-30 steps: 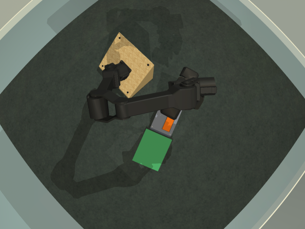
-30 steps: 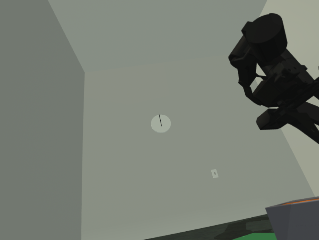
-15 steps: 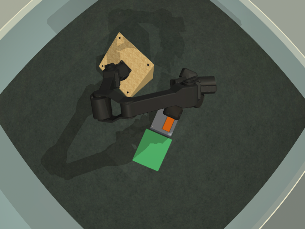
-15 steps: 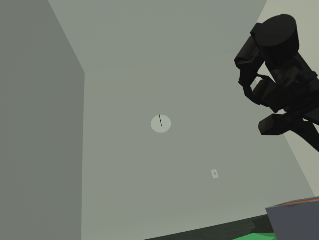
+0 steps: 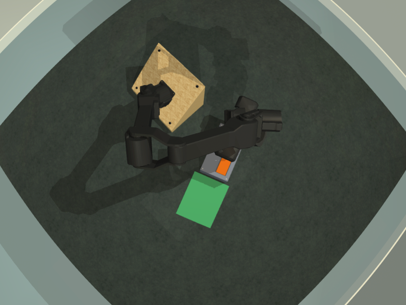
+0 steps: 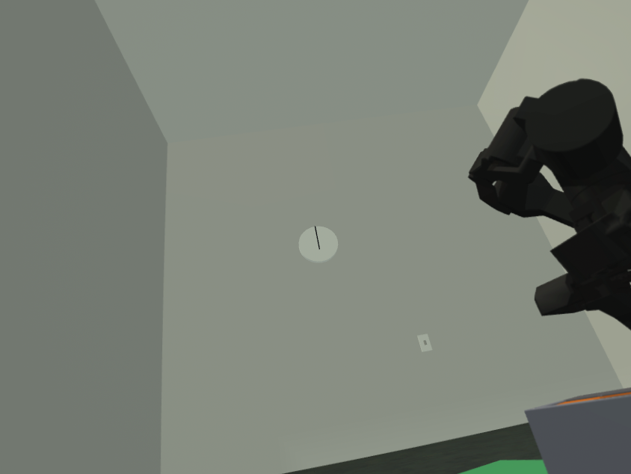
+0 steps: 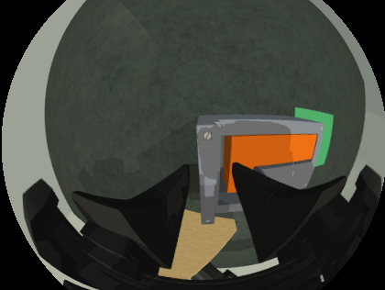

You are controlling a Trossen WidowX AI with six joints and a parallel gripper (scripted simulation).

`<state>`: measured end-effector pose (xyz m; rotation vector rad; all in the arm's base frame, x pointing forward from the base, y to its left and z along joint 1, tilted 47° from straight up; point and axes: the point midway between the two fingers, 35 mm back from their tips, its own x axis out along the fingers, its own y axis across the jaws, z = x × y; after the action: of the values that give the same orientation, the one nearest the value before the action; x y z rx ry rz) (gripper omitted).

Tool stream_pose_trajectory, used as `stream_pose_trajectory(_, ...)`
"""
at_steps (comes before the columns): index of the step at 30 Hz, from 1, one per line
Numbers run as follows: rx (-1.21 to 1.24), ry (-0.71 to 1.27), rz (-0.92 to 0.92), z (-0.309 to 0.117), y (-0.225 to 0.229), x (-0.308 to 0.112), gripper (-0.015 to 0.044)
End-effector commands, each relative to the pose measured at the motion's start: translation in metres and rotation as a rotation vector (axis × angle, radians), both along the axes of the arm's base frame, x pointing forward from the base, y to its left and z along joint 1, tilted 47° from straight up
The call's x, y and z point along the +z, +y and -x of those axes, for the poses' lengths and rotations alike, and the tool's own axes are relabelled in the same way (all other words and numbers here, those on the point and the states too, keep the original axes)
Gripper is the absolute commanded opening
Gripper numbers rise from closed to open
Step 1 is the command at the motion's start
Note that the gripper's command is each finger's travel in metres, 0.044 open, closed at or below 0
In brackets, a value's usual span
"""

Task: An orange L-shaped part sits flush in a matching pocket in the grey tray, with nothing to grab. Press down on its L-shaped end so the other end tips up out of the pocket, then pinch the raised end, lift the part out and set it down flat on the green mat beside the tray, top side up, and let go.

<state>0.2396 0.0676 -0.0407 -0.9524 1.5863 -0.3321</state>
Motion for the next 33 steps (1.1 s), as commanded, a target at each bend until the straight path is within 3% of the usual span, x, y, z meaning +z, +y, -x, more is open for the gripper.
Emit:
stream_pose_trajectory(1,0.006,0.006,0.005,0.000,-0.006,-0.005,0.0180)
stream_pose_trajectory(33,0.009,-0.002,-0.004,-0.001,-0.020,-0.021,0.0180)
